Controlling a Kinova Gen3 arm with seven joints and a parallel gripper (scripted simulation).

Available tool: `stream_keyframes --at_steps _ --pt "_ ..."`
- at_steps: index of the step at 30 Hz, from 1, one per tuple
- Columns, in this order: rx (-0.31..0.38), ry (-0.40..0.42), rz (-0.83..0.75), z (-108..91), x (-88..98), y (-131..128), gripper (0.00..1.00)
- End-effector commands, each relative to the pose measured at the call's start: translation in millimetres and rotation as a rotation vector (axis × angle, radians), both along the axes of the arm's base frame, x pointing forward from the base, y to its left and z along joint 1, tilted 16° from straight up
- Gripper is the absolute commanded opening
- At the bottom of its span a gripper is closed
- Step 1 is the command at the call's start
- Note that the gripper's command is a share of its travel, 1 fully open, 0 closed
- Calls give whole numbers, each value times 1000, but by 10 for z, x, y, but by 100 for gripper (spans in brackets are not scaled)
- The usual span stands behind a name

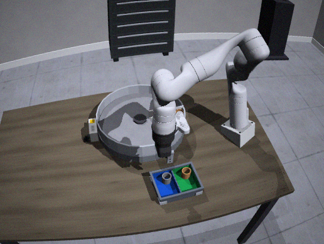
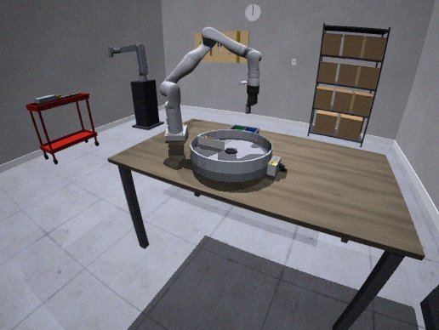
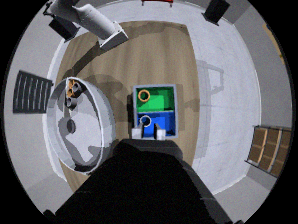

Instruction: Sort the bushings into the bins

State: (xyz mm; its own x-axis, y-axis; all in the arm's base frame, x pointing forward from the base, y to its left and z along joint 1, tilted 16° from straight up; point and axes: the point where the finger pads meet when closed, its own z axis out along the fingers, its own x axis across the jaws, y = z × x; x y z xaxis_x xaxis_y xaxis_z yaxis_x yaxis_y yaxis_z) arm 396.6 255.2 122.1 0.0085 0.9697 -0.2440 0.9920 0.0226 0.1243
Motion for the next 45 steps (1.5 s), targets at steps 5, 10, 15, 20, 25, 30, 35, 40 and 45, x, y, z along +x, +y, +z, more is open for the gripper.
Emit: stream_keyframes --at_steps 5,10,15,20,25,30,35,40,45 --pt "1 -1 1 7 2 4 47" --pt "1 -1 1 7 2 4 47" --pt "1 -1 1 7 2 4 47" --pt "1 -1 1 34 -36 -205 45" --pt "1 -1 1 74 -93 -518 45" --pt "1 -1 1 101 -131 -728 45" --pt "1 -1 1 141 -189 -1041 45" --pt "2 -1 1 194 -265 -1460 45" --pt "2 -1 1 208 -284 -1564 45"
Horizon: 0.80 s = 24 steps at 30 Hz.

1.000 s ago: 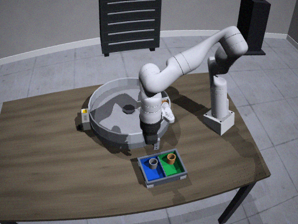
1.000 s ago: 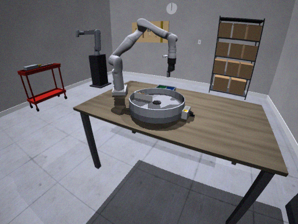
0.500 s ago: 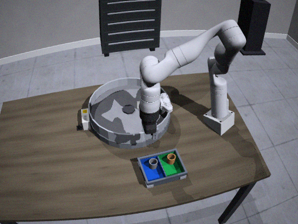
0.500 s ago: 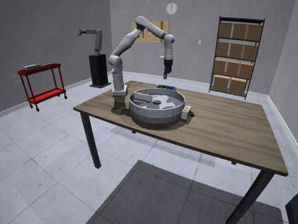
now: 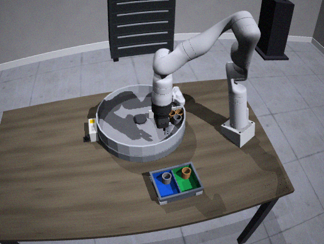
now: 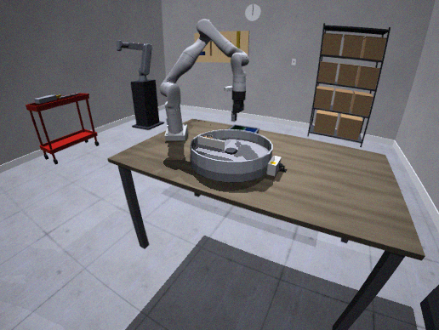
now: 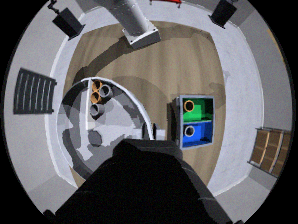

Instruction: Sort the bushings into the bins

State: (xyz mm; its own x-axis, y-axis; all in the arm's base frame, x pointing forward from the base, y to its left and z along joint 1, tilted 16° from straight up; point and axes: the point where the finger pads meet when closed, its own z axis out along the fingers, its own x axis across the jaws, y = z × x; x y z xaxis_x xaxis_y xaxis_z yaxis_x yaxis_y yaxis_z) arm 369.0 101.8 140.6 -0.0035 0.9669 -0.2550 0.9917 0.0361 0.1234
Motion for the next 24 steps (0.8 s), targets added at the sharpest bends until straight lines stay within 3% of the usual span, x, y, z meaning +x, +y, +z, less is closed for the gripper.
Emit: stream_keyframes --at_steps 1,6,9,12,14,16,19,24 --pt "13 -2 -11 23 -8 -31 45" --pt "13 -2 -11 89 -103 -554 45" --pt "13 -2 -11 89 -103 -554 45" --pt "13 -2 -11 130 -161 -867 45" --pt "13 -2 -11 130 -161 -867 45" --pt "13 -2 -11 156 -199 -1076 45" --pt "13 -2 -11 156 -199 -1076 45" --pt "13 -2 -11 223 -294 -1599 45"
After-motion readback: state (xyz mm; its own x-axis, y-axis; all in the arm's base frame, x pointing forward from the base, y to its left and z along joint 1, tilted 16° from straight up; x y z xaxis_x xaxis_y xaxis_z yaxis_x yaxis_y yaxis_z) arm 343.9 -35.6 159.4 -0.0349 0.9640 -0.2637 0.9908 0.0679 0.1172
